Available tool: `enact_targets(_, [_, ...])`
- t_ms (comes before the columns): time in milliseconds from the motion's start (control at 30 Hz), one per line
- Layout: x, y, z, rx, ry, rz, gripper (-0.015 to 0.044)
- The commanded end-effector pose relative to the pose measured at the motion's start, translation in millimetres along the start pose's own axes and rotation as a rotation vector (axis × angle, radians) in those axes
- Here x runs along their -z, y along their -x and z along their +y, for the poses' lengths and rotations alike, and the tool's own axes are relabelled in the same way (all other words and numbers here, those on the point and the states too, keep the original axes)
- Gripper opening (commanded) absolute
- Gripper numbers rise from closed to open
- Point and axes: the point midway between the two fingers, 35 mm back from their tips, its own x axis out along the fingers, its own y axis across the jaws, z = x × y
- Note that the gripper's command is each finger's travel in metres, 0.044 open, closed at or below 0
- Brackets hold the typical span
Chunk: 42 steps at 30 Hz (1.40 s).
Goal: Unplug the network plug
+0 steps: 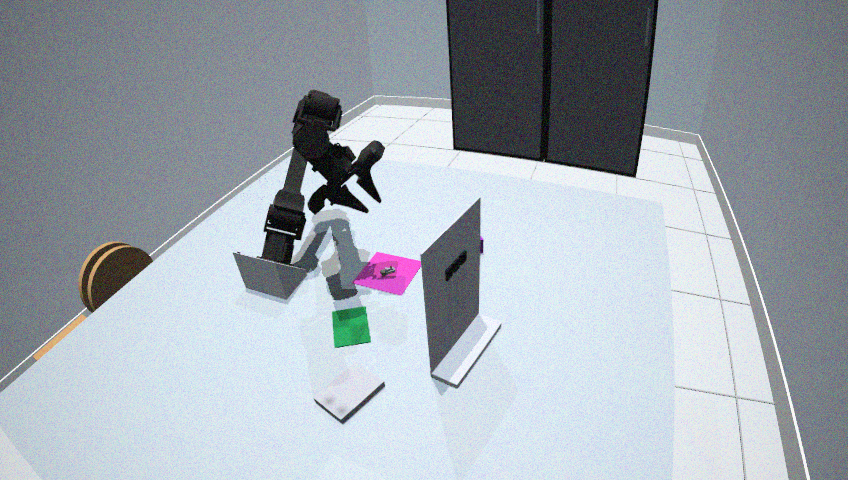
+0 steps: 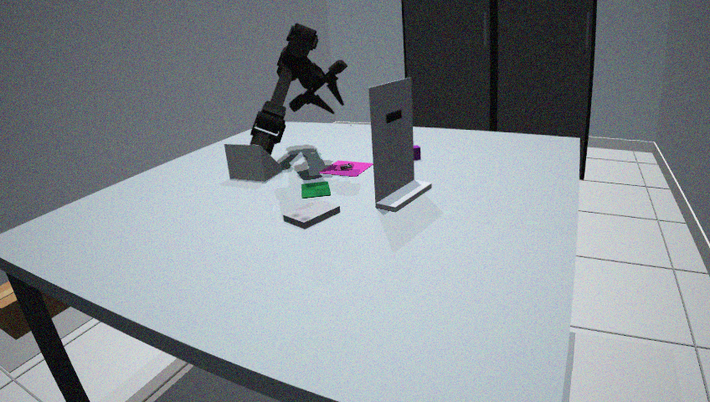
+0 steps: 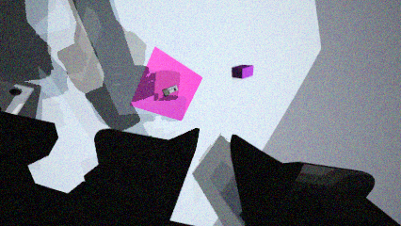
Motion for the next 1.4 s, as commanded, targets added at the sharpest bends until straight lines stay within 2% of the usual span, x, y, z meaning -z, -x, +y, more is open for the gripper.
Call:
enact_targets(0, [-0.9,12.9,-8.0,0.005,-0.028,0.035,0.0156])
enact_targets(433, [-7.0,46.5,-27.0,0.035,-0.093,0.117,0.0156])
enact_targets(800, [-7.0,46.5,-27.0,0.035,-0.093,0.117,0.044])
enact_targets(1367, [-7.0,46.5,-27.0,0.035,-0.093,0.117,0.044])
